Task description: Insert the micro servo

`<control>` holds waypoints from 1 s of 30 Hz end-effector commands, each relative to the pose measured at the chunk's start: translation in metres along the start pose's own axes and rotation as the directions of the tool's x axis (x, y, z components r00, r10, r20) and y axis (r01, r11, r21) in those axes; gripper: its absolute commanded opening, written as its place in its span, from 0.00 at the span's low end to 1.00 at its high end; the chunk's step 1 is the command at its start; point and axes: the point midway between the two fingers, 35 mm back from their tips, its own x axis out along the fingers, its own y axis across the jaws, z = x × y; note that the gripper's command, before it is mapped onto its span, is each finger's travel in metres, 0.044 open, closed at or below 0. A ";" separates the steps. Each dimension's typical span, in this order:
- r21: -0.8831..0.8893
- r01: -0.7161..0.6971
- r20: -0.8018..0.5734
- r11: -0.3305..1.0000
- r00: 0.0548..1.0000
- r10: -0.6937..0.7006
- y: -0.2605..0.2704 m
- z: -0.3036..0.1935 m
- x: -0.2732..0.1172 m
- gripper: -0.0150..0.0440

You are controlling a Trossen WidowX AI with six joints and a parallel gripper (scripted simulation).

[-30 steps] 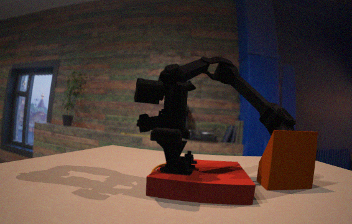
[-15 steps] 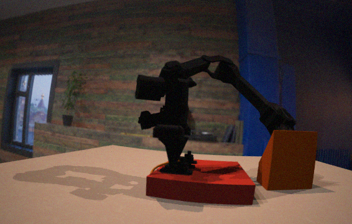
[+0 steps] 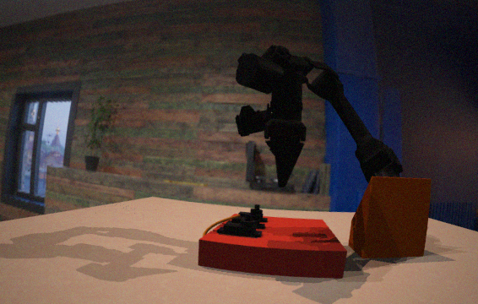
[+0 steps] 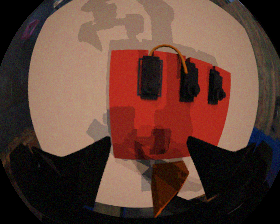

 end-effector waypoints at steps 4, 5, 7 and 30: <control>0.010 0.002 -0.007 1.000 1.000 -0.002 -0.004 -0.024 -0.013 1.00; 0.008 0.001 -0.005 1.000 1.000 -0.001 -0.003 -0.024 -0.017 1.00; 0.001 0.001 -0.001 1.000 1.000 -0.001 -0.003 -0.023 -0.030 1.00; -0.008 0.000 0.008 1.000 1.000 0.000 -0.003 -0.024 -0.061 1.00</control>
